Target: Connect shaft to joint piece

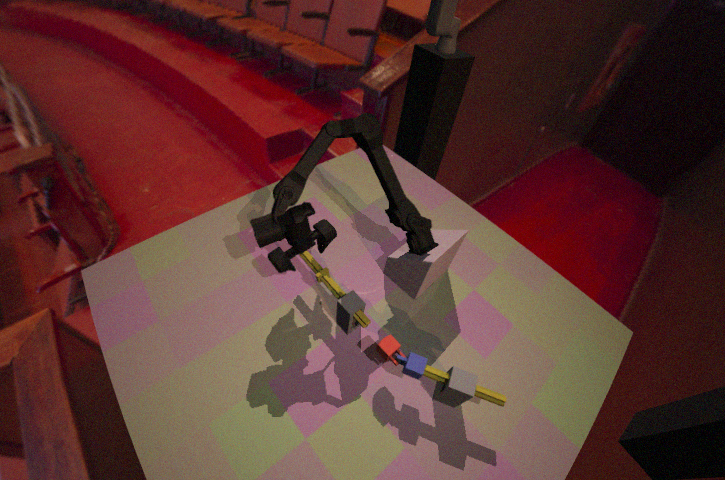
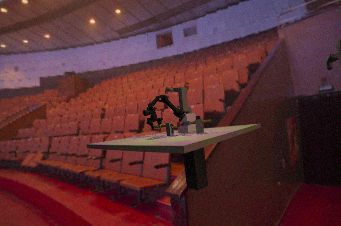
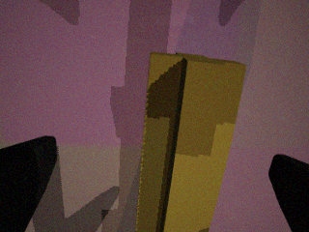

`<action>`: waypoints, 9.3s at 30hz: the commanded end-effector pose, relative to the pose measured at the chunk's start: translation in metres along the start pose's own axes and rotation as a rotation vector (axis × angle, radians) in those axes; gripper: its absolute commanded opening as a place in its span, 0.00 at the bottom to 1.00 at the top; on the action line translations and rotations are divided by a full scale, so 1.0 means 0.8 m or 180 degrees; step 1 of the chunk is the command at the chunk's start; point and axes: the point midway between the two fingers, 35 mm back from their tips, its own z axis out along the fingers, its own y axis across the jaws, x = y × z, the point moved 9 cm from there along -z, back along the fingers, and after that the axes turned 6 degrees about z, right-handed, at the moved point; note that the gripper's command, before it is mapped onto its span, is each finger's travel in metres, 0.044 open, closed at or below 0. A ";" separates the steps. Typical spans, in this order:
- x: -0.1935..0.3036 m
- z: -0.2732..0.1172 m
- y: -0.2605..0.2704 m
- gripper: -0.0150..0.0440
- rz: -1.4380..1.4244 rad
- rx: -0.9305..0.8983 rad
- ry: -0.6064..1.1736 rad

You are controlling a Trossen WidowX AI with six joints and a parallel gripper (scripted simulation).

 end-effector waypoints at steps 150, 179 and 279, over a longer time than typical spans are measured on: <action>0.000 0.016 -0.001 0.37 -0.0007 0.0012 -0.0008; 0.000 0.016 -0.001 0.37 -0.0007 0.0012 -0.0008; 0.000 0.016 -0.001 0.37 -0.0007 0.0012 -0.0008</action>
